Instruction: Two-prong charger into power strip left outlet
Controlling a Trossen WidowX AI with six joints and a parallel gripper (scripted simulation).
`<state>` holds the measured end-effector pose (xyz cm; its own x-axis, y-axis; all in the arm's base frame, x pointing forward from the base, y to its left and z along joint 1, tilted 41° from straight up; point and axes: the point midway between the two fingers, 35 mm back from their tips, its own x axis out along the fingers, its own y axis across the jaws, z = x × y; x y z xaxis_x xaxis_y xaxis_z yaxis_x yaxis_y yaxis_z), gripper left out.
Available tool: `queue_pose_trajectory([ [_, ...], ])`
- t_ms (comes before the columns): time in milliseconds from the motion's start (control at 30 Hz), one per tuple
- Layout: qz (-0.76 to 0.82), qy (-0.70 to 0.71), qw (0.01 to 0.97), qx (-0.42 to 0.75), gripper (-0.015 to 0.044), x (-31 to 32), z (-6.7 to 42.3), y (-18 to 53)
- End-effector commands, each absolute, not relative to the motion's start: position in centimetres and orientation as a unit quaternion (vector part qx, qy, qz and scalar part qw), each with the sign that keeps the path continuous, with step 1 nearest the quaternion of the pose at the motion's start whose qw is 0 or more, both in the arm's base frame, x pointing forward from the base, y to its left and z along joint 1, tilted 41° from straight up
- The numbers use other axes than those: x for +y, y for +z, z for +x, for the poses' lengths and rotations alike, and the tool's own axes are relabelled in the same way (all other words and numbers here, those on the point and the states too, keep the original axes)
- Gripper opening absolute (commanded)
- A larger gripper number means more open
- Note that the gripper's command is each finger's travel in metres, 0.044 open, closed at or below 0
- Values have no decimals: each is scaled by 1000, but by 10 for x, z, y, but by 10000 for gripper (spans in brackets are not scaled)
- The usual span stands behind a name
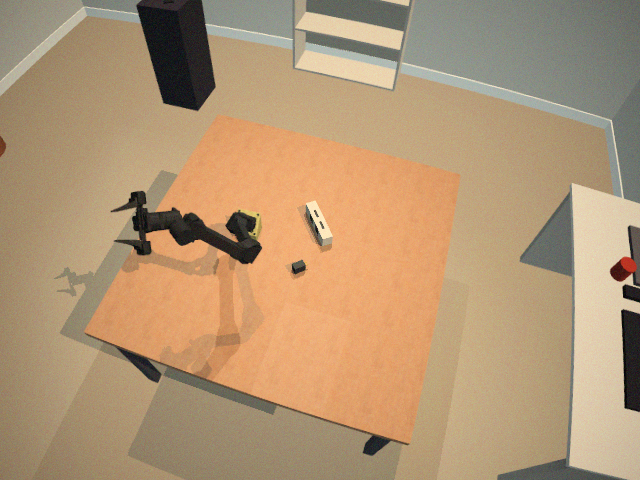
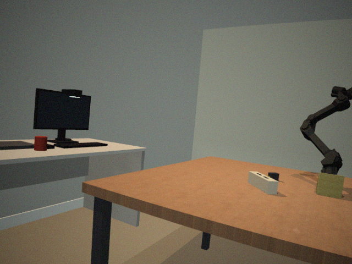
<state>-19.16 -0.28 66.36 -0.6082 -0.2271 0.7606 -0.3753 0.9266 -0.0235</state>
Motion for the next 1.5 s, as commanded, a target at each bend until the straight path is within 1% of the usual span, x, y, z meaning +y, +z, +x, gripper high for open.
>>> queue_pose_trajectory([
  [0,168,91,409,-892,426,-3,-192,663],
  [33,167,92,408,-893,440,-2,-192,663],
  [367,125,121,388,-905,440,24,-205,652],
  [967,-20,228,337,-913,440,116,-238,613],
  [1467,-148,303,319,-886,440,183,-228,572],
])
